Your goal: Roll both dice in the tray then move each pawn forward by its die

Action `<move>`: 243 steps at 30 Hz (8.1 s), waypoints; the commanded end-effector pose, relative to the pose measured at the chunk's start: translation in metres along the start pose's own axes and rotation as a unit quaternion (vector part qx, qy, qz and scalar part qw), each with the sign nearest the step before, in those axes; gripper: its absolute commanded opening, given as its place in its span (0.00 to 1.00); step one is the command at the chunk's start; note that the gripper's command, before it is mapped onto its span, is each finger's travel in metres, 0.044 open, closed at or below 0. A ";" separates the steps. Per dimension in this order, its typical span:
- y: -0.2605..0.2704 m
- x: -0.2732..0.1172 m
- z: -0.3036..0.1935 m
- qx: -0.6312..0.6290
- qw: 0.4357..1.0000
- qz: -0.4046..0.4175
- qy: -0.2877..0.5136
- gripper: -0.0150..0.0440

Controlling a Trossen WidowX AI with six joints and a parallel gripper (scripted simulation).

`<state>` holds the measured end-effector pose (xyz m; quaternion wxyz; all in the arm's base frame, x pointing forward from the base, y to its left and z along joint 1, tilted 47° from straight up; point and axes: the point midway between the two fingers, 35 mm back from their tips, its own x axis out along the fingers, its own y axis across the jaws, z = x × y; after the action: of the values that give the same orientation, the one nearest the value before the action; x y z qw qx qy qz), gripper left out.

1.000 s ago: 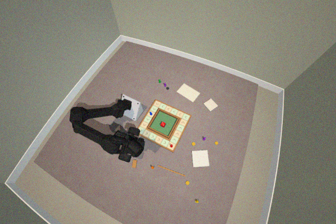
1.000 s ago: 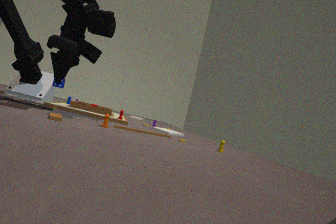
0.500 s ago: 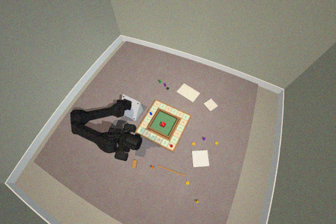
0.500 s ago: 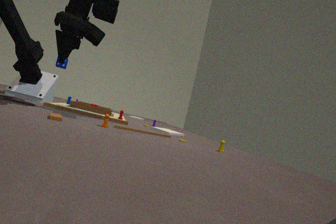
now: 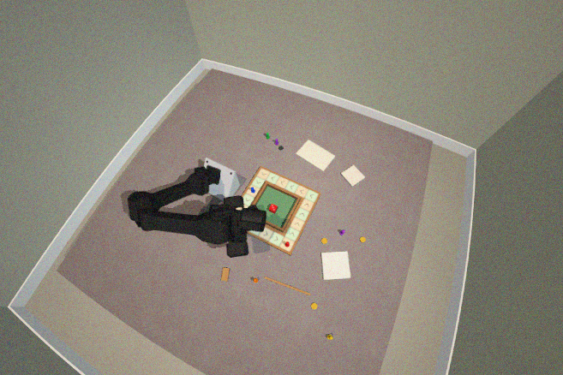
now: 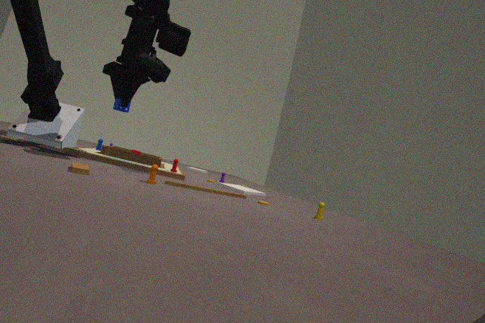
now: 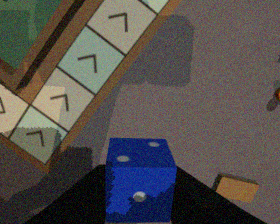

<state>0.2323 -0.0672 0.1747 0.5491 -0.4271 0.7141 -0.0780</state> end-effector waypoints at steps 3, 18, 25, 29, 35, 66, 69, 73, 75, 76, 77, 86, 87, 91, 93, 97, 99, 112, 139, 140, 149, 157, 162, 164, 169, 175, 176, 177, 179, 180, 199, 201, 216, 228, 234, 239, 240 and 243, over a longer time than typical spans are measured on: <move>0.025 0.007 0.031 -0.084 0.996 0.007 0.000 0.25; 0.099 0.025 0.091 -0.294 0.956 0.009 0.005 0.25; 0.134 0.037 0.109 -0.393 0.919 0.004 0.014 0.25; 0.155 0.045 0.116 -0.447 0.894 0.001 0.020 0.25; 0.168 0.050 0.119 -0.480 0.877 0.000 0.024 0.25; 0.172 0.060 0.111 -0.438 0.810 0.197 -0.337 0.25; 0.154 0.041 0.109 -0.438 0.810 0.197 -0.337 0.25; 0.146 0.034 0.108 -0.438 0.810 0.197 -0.337 0.25; 0.148 0.035 0.106 -0.438 0.810 0.197 -0.337 0.25; 0.149 0.036 0.106 -0.438 0.810 0.197 -0.337 0.25; 0.149 0.036 0.106 -0.438 0.810 0.197 -0.337 0.25; 0.147 0.035 0.108 -0.435 0.812 0.194 -0.338 0.25; 0.147 0.035 0.108 -0.435 0.812 0.194 -0.338 0.25; 0.147 0.035 0.108 -0.435 0.812 0.194 -0.338 0.43; 0.147 0.035 0.108 -0.435 0.812 0.194 -0.338 0.52; 0.147 0.026 0.109 -0.436 0.811 0.195 -0.338 0.70; 0.148 0.004 0.110 -0.437 0.810 0.197 -0.338 0.79; 0.167 0.031 0.114 -0.475 0.875 0.078 -0.048 1.00; -0.045 0.057 0.147 0.028 0.999 -0.018 0.021 0.59; -0.043 0.057 0.149 0.028 0.999 -0.018 0.021 0.59; -0.043 0.073 0.150 0.029 0.999 -0.018 0.021 0.59; -0.043 0.085 0.151 0.029 0.999 -0.018 0.021 0.59; -0.044 0.093 0.150 0.029 0.999 -0.019 0.021 0.59; -0.044 0.096 0.150 0.029 0.999 -0.019 0.021 0.59; -0.044 0.104 0.150 0.029 0.999 -0.019 0.021 0.59; -0.044 0.113 0.149 0.029 0.999 -0.019 0.022 0.59; -0.044 0.113 0.149 0.029 0.999 -0.019 0.022 0.59; -0.044 0.113 0.149 0.029 0.999 -0.019 0.022 0.55; -0.044 0.113 0.149 0.029 0.999 -0.019 0.022 0.46; -0.044 0.113 0.149 0.029 0.999 -0.019 0.022 0.42; -0.042 0.071 0.156 0.005 1.000 -0.018 0.020 0.25; -0.042 0.059 0.157 -0.002 1.000 -0.018 0.020 0.25; -0.033 -0.012 0.154 -0.041 0.999 -0.024 0.023 0.25; 0.043 0.049 0.216 0.007 1.000 -0.017 0.020 0.25; 0.069 0.068 0.229 0.027 0.999 -0.016 0.019 0.25; 0.071 0.072 0.230 0.029 0.999 -0.016 0.019 0.25; 0.070 0.075 0.230 0.029 0.999 -0.016 0.019 0.25; 0.070 0.086 0.230 0.029 0.999 -0.016 0.019 0.25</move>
<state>0.3905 0.0082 -0.0082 0.5509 -0.4206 0.7117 -0.1145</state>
